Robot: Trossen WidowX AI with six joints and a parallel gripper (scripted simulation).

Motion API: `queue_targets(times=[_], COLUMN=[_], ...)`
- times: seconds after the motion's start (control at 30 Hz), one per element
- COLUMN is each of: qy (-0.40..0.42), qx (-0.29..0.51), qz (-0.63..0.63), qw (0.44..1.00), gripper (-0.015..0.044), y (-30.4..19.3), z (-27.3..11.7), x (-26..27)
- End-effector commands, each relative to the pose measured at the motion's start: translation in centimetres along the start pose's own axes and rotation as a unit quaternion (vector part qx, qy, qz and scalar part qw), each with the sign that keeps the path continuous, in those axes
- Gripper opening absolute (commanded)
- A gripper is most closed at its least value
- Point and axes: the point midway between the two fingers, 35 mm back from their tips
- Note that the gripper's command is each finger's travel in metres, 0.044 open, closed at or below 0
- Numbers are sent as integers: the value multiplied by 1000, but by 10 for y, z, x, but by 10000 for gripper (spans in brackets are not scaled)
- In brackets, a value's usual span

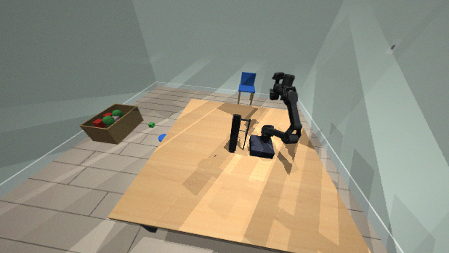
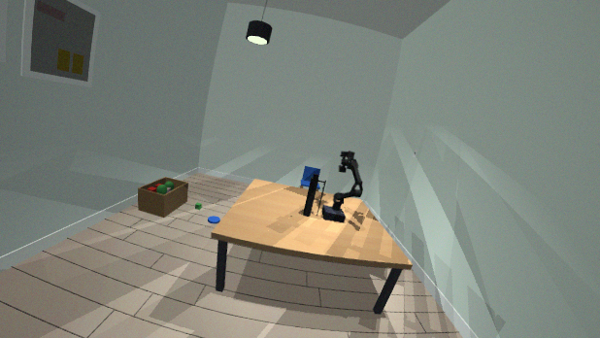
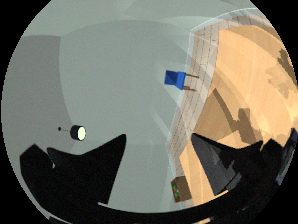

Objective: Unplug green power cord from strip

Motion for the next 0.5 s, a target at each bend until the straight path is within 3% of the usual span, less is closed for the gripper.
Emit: queue_targets(times=[0.0, 0.27, 0.47], qy=[-6, -243, -410], qx=[3, 148, 241], qz=[-1, -68, -172], qw=[1000, 956, 863], gripper=[374, 164, 160], y=[-1, -80, -149], z=[2, 59, 52], x=[-2, -86, -166])
Point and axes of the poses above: the point midway between the two fingers, 35 mm back from their tips, its own z axis out along the fingers, its own x axis across the jaws, y = z × x, and after that the axes turned 13 degrees about z, right-handed
